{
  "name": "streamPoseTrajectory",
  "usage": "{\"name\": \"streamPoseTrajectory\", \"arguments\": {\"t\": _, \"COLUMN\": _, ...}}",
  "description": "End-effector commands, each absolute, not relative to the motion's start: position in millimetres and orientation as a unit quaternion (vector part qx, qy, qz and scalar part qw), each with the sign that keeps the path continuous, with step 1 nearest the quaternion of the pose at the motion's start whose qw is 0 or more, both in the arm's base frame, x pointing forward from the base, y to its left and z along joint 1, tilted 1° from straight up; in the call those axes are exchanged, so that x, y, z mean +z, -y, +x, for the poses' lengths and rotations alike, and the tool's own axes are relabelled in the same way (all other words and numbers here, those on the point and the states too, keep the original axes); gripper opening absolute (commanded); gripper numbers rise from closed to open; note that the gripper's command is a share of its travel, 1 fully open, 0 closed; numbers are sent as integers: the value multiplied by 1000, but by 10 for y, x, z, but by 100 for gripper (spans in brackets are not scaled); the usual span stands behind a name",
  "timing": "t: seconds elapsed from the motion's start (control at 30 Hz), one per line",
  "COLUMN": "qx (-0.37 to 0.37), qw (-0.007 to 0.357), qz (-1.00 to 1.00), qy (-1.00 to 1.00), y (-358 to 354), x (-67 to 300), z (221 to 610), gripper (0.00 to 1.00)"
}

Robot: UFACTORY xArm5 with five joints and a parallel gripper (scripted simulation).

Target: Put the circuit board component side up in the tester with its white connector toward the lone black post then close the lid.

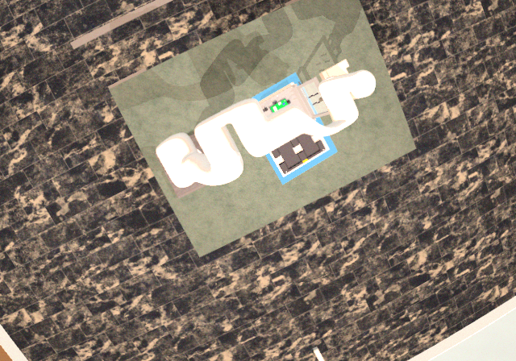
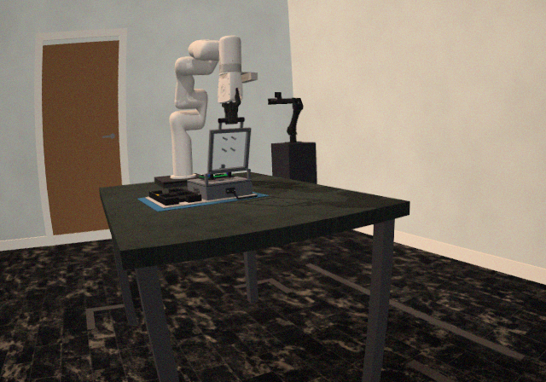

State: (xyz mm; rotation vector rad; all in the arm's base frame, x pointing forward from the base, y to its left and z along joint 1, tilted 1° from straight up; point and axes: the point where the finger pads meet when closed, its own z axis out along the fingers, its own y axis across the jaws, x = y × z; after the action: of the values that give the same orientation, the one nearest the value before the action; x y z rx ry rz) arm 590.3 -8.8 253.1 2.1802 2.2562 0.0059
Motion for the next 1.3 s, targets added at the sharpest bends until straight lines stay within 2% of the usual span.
{"name": "streamPoseTrajectory", "arguments": {"t": 0.0, "qx": 3, "qw": 4, "qz": 695, "qy": -719, "y": 88, "x": 2555, "z": 5898, "gripper": 0}}
{"name": "streamPoseTrajectory", "arguments": {"t": 1.27, "qx": 3, "qw": 4, "qz": 695, "qy": -719, "y": 97, "x": 2591, "z": 5691, "gripper": 0}}
